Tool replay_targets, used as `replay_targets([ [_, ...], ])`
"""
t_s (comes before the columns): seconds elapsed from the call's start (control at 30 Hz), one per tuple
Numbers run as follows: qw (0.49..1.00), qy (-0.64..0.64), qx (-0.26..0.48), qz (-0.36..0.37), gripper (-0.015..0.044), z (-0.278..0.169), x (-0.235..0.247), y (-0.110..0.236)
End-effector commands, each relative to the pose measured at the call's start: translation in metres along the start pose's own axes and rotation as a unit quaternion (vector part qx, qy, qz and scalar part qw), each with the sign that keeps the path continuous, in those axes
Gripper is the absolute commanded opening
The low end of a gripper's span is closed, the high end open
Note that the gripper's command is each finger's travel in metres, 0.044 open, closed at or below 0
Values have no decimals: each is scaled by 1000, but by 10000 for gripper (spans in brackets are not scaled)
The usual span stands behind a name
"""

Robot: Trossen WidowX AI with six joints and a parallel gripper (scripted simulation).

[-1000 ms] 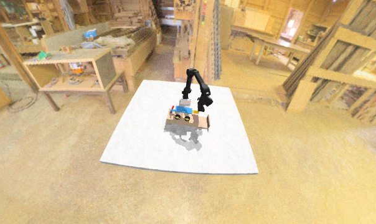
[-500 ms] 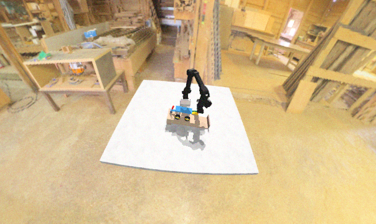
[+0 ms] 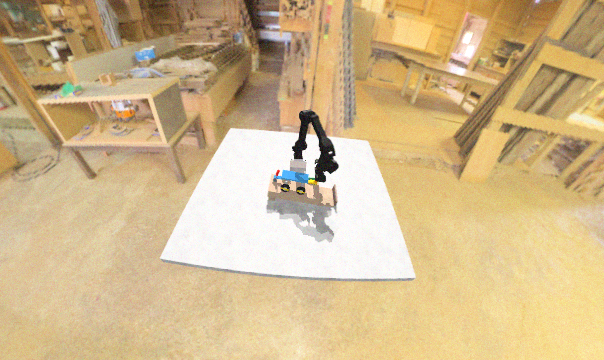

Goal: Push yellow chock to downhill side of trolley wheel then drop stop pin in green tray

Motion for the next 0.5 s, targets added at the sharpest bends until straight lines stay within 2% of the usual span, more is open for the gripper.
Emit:
replay_targets([
  [0.0, 1000, -2, 2, -2, 0, -6, 0, 1],
  [0.47, 1000, -2, 2, -2, 0, -14, 1, 0],
])
Point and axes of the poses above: the point midway between the two fingers, 35 mm back from their tips, its own y axis back along the fingers, its own x axis across the jaws, z = x × y, the point moved 4 cm from there along y, back along the fingers, and after that the axes turned 3 degrees about y, right-handed, at the moved point
